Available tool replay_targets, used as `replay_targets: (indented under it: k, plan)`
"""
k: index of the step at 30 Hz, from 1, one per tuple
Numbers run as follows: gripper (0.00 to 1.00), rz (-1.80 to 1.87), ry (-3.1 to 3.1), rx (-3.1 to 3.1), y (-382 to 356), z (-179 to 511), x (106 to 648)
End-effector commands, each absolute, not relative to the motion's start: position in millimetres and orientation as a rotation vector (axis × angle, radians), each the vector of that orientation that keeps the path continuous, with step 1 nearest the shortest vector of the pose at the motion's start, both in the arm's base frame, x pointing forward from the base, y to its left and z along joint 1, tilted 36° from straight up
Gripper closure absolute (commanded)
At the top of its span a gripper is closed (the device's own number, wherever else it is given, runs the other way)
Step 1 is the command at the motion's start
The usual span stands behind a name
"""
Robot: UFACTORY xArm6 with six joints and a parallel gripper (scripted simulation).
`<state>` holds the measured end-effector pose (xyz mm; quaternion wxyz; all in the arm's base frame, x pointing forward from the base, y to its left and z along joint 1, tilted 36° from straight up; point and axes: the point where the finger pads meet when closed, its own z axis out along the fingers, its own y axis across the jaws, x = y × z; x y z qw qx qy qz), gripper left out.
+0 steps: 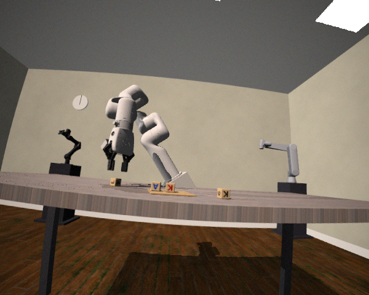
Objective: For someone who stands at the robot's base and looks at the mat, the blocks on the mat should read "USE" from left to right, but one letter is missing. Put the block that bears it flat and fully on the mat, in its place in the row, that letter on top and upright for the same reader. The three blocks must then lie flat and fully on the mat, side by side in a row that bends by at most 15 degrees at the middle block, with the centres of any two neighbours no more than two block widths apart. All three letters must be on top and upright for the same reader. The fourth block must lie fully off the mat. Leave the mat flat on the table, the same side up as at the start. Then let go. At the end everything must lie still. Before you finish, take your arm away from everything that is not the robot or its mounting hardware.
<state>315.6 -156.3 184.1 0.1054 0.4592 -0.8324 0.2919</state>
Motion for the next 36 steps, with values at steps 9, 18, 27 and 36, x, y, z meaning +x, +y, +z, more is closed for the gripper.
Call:
replay_targets:
  k: [9, 18, 27, 36]
  plan:
    - [0.31, 0.864, -2.455, 1.354, -164.2, 174.3, 318.2]
    - [0.31, 0.864, -2.455, 1.354, -167.2, 170.2, 318.8]
    - [0.31, 0.864, -2.455, 1.354, -167.5, 169.9, 318.8]
    - [0.31, 0.864, -2.455, 1.354, -167.5, 169.9, 318.8]
